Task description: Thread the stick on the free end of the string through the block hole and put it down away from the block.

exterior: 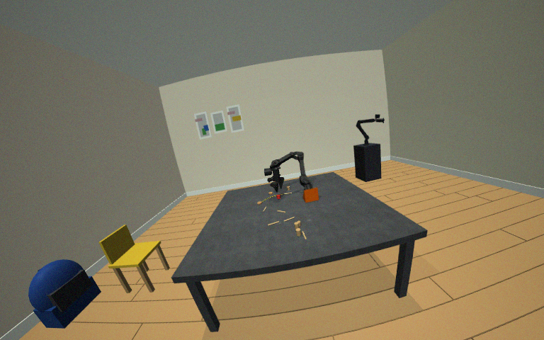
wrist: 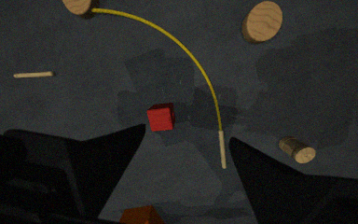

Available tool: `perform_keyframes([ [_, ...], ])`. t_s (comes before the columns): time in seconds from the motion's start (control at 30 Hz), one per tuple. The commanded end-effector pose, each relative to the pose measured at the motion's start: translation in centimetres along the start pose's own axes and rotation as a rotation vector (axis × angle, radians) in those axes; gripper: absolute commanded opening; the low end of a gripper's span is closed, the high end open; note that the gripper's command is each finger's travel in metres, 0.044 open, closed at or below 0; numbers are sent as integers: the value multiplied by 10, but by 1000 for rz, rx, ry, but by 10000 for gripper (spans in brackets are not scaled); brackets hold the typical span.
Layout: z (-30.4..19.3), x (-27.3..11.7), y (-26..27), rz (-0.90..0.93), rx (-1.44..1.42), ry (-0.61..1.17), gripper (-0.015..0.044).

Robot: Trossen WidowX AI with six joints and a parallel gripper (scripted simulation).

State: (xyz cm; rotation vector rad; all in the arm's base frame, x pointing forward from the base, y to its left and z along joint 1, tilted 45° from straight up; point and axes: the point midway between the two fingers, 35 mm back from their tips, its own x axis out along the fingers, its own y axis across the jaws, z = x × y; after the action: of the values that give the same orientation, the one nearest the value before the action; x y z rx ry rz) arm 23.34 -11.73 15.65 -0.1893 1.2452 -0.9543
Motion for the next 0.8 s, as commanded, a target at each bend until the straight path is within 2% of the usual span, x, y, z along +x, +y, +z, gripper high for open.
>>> perform_keyframes([
  [0.0,-10,2,-22,-12,913,9,440],
  [0.77,-19,1,-50,-17,2220,-7,440],
])
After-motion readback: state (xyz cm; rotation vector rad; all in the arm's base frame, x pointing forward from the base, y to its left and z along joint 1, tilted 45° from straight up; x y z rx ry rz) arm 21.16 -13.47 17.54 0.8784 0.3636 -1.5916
